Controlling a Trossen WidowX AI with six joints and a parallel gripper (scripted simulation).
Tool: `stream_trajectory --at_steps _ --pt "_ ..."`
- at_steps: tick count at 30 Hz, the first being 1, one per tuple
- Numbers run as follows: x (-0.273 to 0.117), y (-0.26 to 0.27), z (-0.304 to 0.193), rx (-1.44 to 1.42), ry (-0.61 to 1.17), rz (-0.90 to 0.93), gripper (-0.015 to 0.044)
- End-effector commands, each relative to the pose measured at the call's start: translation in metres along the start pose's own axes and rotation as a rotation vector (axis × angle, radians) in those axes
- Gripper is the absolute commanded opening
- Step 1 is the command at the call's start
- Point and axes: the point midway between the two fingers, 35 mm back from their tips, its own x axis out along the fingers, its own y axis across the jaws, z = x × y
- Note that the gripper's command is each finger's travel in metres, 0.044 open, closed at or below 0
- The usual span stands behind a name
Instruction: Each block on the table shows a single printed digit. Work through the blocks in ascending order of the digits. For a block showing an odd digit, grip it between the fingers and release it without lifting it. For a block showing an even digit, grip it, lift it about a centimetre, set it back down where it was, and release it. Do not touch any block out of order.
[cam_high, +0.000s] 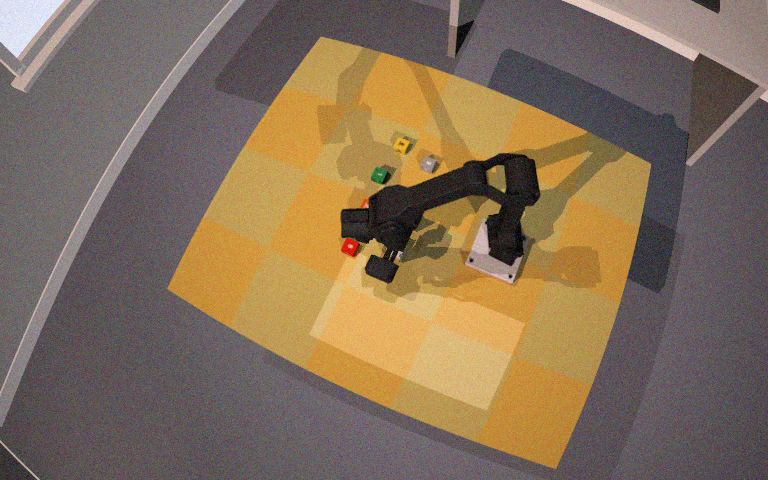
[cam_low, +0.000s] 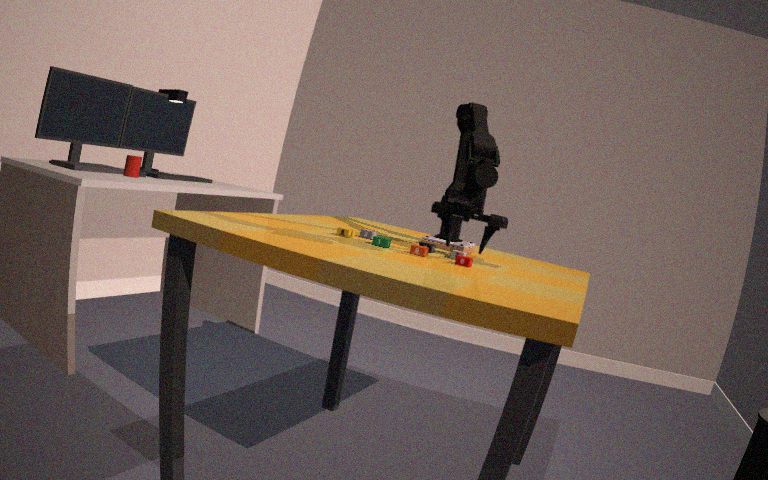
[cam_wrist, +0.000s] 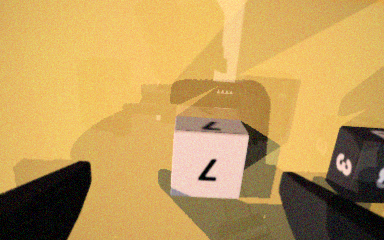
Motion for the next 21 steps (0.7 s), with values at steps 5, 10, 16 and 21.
stream_trajectory --at_steps 5,10,16,21 --pt "0.0138 -0.0011 -0.0009 0.004 0.0 -0.004 0.04" --pt "0.016 -0.0012 -0.0011 0.004 0.0 -0.004 0.0348" --pt "0.016 -0.0012 -0.0011 0.004 0.0 -0.004 0.019" --pt "0.016 -0.0012 -0.0011 0.004 0.0 -0.004 0.012"
